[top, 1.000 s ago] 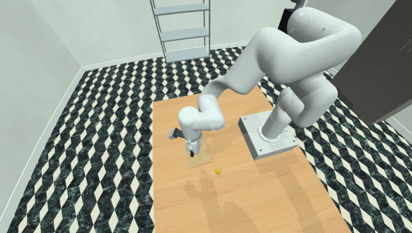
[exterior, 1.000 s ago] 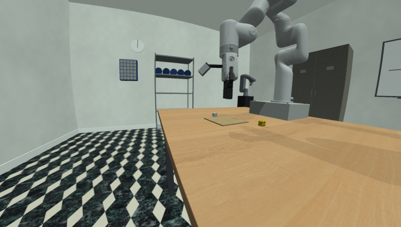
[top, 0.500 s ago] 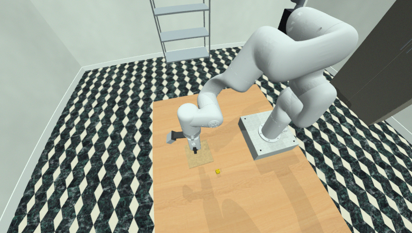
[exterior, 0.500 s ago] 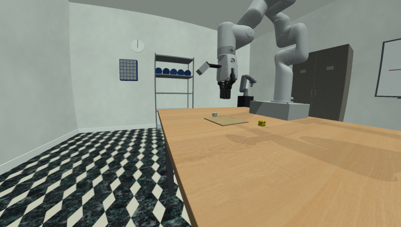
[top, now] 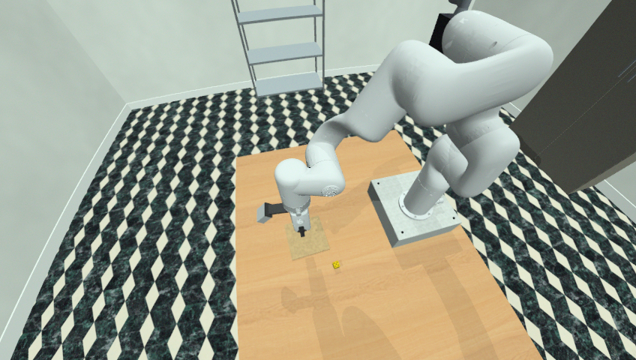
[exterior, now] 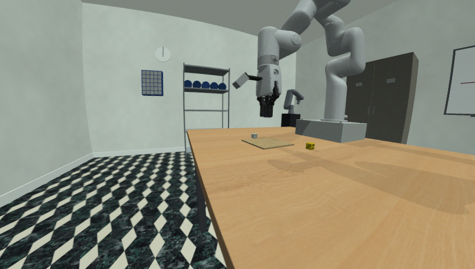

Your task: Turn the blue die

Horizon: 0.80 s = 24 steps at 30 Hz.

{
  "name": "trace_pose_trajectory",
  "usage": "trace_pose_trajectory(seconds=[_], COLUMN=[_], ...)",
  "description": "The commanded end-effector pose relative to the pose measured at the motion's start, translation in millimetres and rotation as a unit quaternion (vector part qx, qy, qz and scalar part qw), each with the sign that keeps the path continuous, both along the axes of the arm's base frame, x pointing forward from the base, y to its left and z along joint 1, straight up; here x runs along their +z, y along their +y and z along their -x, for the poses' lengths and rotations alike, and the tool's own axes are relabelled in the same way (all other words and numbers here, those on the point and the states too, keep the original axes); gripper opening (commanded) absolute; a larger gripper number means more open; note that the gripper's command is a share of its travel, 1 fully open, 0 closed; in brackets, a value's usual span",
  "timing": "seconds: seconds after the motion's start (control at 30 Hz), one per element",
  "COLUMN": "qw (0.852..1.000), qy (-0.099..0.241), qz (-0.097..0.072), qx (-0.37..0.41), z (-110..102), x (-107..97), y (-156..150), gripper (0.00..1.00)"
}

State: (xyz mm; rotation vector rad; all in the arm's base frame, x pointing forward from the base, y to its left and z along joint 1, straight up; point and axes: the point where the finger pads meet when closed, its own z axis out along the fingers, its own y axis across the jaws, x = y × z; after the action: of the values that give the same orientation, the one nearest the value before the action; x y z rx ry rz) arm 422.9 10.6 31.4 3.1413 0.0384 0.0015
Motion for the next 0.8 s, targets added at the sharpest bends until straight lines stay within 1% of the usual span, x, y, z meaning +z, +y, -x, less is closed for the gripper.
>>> trace_pose_trajectory(seconds=[0.0, 0.07, 0.13, 0.23, 0.33, 0.37, 0.4, 0.47, 0.5, 0.53, 0.6, 0.7, 0.77], qw=[1.000, 0.999, 0.999, 0.995, 0.988, 0.988, 0.984, 0.980, 0.976, 0.976, 0.967, 0.966, 0.955], qy=[-0.027, -0.051, -0.051, -0.099, -0.155, -0.157, -0.178, -0.199, -0.216, -0.219, -0.255, -0.260, -0.297], qz=[-0.001, -0.001, -0.001, -0.002, -0.004, -0.004, -0.004, -0.005, -0.005, -0.005, -0.006, -0.006, -0.007], qx=[0.000, 0.000, 0.000, 0.000, 0.000, 0.000, 0.000, 0.000, 0.000, 0.000, 0.000, 0.000, 0.000], z=[-0.8, -0.1, -0.1, 0.7, 2.0, 2.0, 2.6, 3.6, 3.5, 3.5, 4.6, 4.9, 5.2], x=[0.5, 0.7, 0.7, 0.2, 0.2, 0.1, 0.2, 1.0, 0.3, 0.3, 0.6, 0.8, 0.4], y=[0.0, 0.0, 0.0, -0.1, -0.2, -0.2, -0.2, -0.3, -0.3, -0.3, -0.3, -0.3, -0.4], gripper=[0.15, 0.15, 0.15, 0.15, 0.15, 0.15, 0.15, 0.15, 0.15, 0.15, 0.15, 0.15, 0.15])
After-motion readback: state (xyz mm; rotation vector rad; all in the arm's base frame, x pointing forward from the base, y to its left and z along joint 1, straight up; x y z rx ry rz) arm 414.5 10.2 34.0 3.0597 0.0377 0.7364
